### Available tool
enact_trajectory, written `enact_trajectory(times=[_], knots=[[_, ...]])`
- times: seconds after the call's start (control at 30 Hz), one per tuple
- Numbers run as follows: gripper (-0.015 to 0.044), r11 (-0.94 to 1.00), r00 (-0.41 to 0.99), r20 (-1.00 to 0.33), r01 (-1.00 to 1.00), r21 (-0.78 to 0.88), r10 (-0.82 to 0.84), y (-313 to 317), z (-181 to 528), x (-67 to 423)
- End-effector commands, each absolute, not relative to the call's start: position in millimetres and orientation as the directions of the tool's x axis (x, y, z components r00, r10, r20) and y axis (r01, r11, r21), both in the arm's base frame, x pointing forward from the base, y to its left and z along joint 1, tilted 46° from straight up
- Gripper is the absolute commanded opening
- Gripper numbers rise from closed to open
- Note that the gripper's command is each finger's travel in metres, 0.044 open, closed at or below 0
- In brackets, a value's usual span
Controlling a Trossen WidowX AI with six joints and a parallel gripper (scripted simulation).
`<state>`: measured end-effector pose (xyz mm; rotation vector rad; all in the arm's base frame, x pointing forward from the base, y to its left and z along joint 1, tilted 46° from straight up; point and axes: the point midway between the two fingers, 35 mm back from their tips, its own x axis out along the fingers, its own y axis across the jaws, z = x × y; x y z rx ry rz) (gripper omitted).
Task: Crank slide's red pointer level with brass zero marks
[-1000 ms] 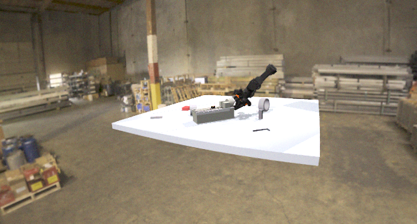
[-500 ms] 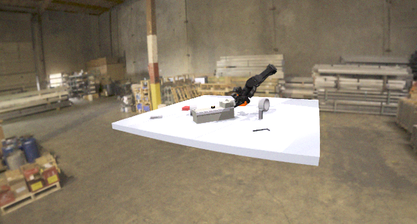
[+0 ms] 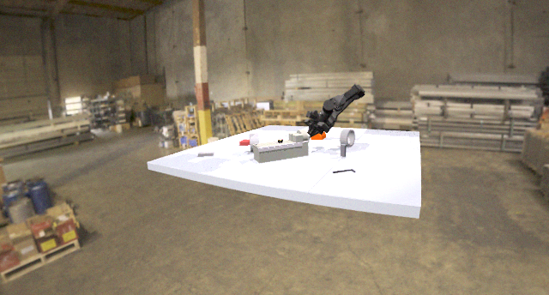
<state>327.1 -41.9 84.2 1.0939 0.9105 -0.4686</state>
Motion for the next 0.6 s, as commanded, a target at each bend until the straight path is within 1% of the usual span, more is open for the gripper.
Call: enact_trajectory(times=[0.0,0.57], knots=[[0.0000,0.411,0.572,-0.815,0.724,0.554,0.091,-47.2,92.4,327.9],[0.0000,0.411,0.572,-0.815,0.724,0.554,0.091,-49.2,104.2,333.4]])
